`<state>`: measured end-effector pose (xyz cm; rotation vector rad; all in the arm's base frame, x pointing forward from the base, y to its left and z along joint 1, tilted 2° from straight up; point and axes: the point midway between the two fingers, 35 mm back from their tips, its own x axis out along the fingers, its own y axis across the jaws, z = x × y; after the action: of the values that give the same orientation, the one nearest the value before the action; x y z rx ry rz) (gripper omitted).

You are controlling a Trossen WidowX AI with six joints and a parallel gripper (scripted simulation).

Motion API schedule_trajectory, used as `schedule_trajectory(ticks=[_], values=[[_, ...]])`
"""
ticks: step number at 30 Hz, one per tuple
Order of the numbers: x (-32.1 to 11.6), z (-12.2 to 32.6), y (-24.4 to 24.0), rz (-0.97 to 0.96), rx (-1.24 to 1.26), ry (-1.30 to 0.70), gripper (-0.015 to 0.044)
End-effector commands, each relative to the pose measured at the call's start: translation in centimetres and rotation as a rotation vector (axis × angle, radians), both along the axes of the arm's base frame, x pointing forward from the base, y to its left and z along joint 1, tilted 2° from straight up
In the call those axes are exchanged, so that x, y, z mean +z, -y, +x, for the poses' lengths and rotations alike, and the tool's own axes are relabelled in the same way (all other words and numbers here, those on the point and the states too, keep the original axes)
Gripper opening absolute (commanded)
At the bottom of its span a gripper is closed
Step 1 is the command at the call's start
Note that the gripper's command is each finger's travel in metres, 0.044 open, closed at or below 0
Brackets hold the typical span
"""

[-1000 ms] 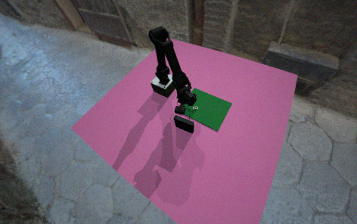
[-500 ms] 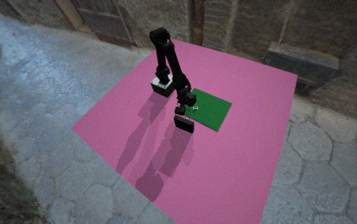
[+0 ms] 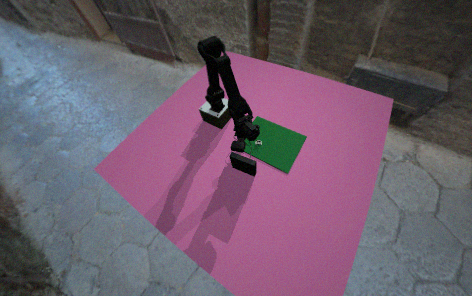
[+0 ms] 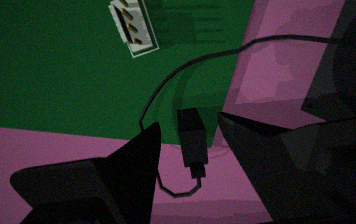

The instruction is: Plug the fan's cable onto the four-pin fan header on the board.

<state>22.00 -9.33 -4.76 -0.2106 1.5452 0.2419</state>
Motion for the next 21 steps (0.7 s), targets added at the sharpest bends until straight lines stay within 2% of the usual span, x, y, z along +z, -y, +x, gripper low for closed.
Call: schedule_trajectory(ticks=[1,21], values=[[0.03,0.00,0.00,0.000,0.000,0.000,0.0221],[0.03,0.00,0.00,0.000,0.000,0.000,0.0088]])
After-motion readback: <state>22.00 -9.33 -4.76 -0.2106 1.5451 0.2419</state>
